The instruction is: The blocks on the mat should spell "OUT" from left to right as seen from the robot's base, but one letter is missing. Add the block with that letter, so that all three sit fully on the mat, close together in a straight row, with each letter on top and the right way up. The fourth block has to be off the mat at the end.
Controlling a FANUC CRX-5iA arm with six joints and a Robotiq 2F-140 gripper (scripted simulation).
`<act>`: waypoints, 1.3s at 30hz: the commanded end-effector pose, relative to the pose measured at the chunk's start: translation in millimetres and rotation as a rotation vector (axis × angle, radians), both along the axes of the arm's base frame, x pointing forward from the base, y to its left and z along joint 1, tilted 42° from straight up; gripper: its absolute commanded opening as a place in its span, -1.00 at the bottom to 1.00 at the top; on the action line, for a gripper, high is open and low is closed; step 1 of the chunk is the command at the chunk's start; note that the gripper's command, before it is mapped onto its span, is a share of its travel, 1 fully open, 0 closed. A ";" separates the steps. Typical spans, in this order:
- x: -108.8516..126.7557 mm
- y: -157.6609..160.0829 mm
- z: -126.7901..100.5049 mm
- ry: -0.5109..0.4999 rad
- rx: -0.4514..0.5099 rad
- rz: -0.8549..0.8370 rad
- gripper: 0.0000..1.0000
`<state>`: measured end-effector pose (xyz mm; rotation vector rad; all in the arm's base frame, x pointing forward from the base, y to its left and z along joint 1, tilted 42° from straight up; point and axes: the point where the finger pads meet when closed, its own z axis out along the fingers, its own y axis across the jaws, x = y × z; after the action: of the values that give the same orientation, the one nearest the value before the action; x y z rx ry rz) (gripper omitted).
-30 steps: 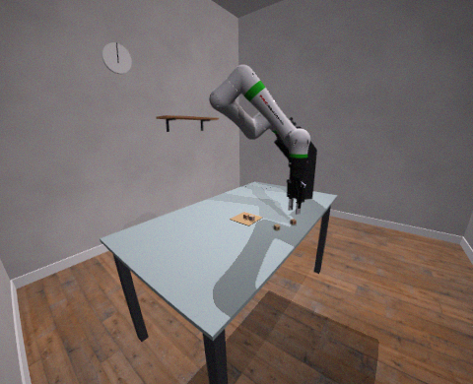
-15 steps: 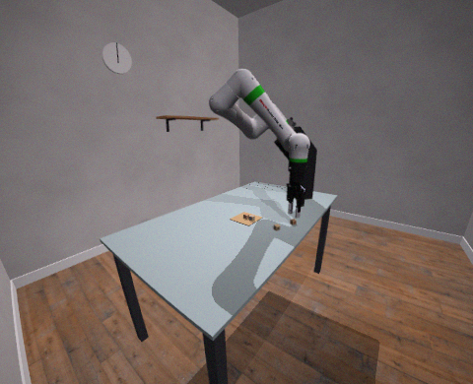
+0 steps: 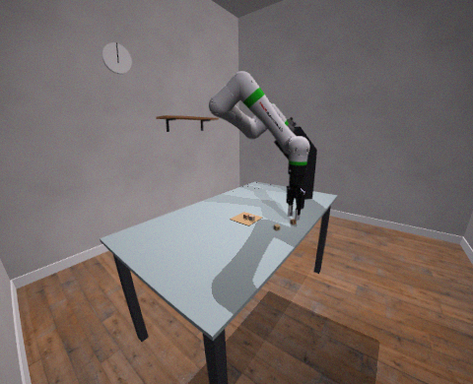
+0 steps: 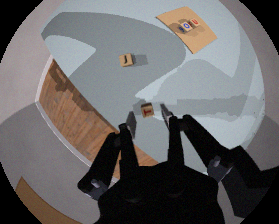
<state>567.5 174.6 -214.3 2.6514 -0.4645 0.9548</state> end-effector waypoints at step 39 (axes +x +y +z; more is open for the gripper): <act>16.6 -10.8 -22.1 0.000 0.000 0.000 -0.26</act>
<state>582.3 164.7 -234.0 2.6513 -0.4646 0.9545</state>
